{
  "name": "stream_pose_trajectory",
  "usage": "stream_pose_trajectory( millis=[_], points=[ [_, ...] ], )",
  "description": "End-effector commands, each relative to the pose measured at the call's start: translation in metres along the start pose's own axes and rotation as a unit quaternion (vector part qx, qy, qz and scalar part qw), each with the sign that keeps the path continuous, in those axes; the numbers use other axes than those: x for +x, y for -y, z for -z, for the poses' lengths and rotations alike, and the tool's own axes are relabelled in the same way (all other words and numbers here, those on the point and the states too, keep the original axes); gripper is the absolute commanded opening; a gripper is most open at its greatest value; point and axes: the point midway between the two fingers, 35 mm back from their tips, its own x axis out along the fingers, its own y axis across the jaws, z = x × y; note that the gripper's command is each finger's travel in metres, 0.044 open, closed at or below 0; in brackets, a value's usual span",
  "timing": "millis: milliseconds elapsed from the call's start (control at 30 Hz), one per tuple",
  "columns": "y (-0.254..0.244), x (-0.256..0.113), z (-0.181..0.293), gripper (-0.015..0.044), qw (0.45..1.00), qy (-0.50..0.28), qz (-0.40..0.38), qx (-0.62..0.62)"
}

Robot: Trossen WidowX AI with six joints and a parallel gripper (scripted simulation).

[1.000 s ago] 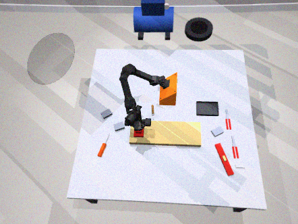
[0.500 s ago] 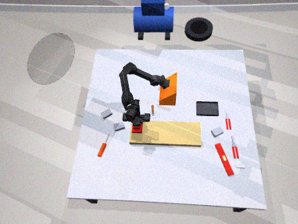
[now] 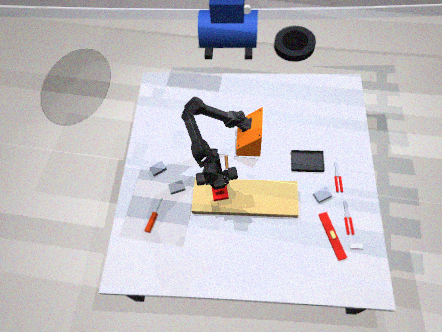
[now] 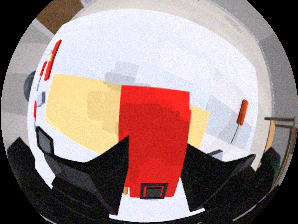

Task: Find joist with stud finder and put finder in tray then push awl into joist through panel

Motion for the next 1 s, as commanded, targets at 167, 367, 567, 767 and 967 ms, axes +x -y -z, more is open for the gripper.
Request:
stream_pose_trajectory(
  millis=[167, 367, 567, 767, 967],
  points=[
    [-0.087, -0.003, -0.027, 0.0, 0.993, 0.021, -0.052, -0.105],
    [-0.149, -0.005, -0.032, 0.0, 0.98, 0.028, -0.083, -0.178],
    [-0.211, -0.008, -0.028, 0.0, 0.962, 0.031, -0.11, -0.249],
    [-0.271, -0.01, -0.014, 0.0, 0.938, 0.03, -0.132, -0.318],
    [-0.326, -0.012, 0.009, 0.0, 0.91, 0.027, -0.15, -0.386]
  ],
)
